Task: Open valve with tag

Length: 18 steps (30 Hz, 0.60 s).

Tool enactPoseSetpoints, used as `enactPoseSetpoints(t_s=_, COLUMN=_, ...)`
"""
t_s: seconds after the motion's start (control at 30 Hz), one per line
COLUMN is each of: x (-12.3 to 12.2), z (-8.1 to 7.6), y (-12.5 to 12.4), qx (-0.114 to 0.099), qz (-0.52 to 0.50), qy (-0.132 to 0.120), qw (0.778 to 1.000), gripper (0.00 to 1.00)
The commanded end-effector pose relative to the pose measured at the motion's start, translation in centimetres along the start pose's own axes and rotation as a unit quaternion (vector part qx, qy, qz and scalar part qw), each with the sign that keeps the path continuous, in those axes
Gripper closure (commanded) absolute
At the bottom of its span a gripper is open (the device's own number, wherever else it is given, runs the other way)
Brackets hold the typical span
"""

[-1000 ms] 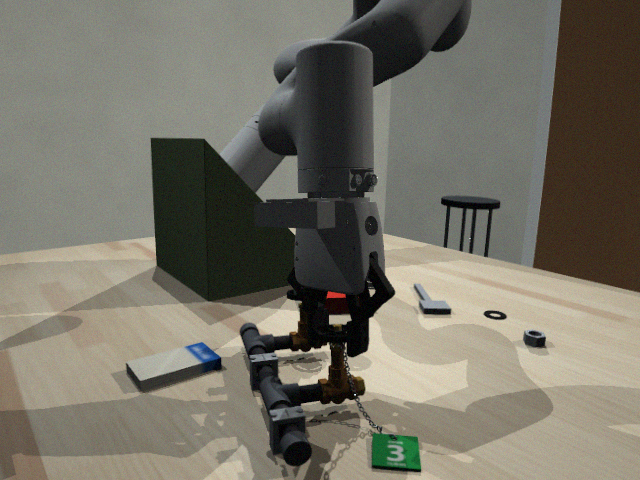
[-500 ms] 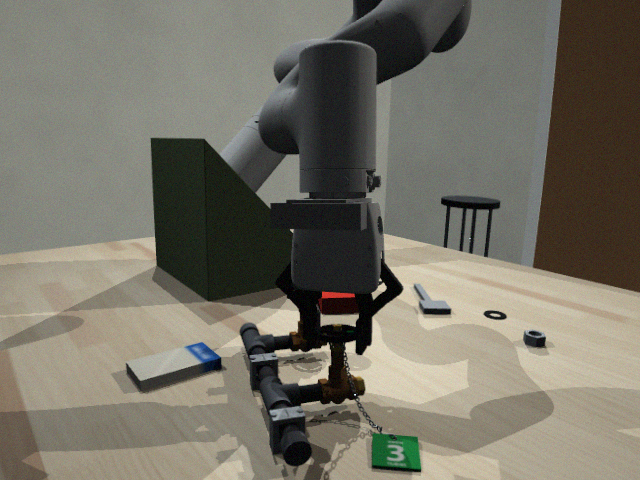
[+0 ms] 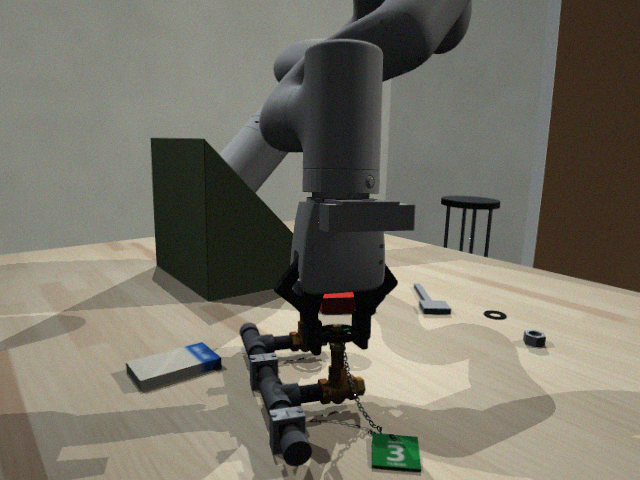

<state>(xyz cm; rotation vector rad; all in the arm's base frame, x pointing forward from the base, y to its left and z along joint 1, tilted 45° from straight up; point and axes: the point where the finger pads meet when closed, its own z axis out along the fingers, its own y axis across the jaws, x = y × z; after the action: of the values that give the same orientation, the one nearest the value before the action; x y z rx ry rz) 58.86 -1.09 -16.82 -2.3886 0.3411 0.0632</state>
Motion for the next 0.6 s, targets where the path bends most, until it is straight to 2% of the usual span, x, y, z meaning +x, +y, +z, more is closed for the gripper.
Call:
enactPoseSetpoints(t_s=0.0, x=0.09, z=-0.09, y=-0.02, qx=0.004, qz=-0.113, qy=0.016, qw=0.993, gripper=1.0)
enactPoseSetpoints(t_s=0.03, x=0.09, z=-0.09, y=-0.02, qx=0.004, qz=-0.113, qy=0.016, qw=0.993, gripper=1.0)
enactPoseSetpoints(t_s=0.07, x=0.09, z=-0.09, y=-0.02, qx=0.004, qz=-0.187, qy=0.018, qw=0.982, gripper=1.0)
enactPoseSetpoints(t_s=0.23, x=0.09, z=-0.09, y=-0.02, qx=0.0, qz=-0.282, qy=0.012, qw=0.959, gripper=1.0)
enactPoseSetpoints(t_s=0.37, x=0.09, z=-0.09, y=-0.02, qx=-0.003, qz=-0.38, qy=0.01, qw=0.925, gripper=1.0)
enactPoseSetpoints(t_s=0.53, x=0.09, z=-0.09, y=-0.02, qx=-0.005, qz=-0.495, qy=0.007, qw=0.869, gripper=1.0)
enactPoseSetpoints(t_s=0.57, x=0.09, z=-0.09, y=-0.02, qx=-0.005, qz=-0.495, qy=0.007, qw=0.869, gripper=1.0)
